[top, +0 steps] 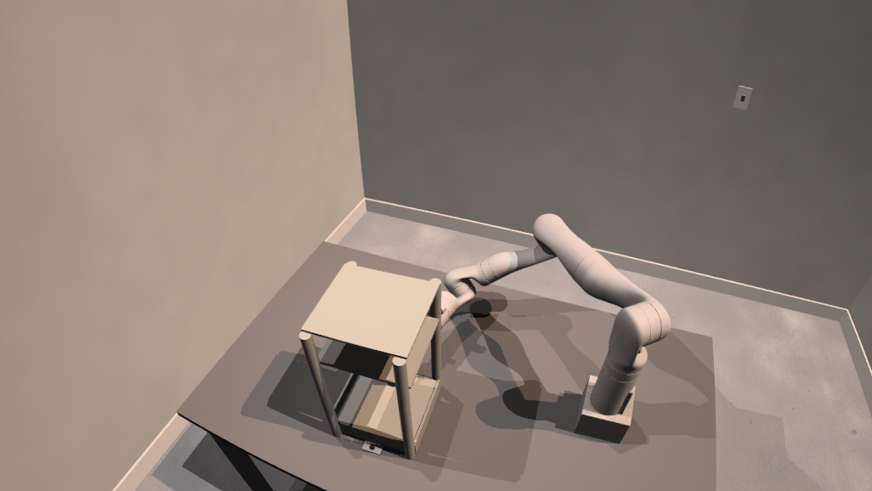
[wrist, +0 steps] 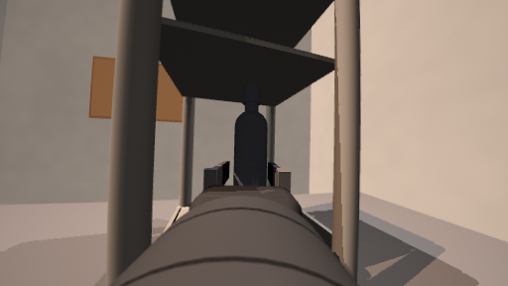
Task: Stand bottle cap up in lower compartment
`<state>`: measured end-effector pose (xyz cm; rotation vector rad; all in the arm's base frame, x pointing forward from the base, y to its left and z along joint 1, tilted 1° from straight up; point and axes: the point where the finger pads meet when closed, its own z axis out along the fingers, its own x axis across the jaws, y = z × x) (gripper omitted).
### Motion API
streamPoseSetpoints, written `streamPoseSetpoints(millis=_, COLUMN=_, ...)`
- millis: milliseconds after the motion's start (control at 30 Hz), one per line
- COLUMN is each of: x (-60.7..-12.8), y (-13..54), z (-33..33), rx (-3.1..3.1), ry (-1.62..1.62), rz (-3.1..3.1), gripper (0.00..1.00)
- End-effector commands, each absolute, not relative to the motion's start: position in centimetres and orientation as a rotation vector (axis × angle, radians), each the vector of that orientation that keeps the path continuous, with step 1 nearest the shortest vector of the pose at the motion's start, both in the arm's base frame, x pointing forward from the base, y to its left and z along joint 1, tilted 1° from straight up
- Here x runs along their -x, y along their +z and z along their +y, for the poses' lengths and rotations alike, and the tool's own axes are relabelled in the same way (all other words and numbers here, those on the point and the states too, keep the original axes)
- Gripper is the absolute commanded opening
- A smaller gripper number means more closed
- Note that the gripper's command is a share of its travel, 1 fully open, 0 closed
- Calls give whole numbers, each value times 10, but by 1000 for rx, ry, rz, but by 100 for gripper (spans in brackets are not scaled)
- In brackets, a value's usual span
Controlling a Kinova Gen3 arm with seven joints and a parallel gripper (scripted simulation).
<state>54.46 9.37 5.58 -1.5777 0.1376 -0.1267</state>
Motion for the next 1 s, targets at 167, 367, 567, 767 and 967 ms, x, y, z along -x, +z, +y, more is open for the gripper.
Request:
streamPoseSetpoints(millis=167, x=-545, y=57, z=88, rx=1578, ry=-130, rz=138, gripper=100)
streamPoseSetpoints(millis=367, x=-544, y=57, z=83, rx=1578, ry=-130, rz=138, gripper=100)
streamPoseSetpoints(millis=567, x=-543, y=57, z=78, rx=1578, ry=-130, rz=138, gripper=100)
streamPoseSetpoints(millis=767, x=-542, y=57, z=72, rx=1578, ry=-130, rz=138, gripper=100)
streamPoseSetpoints(millis=967, x=-541, y=57, z=66, rx=1578, ry=-130, rz=138, gripper=100)
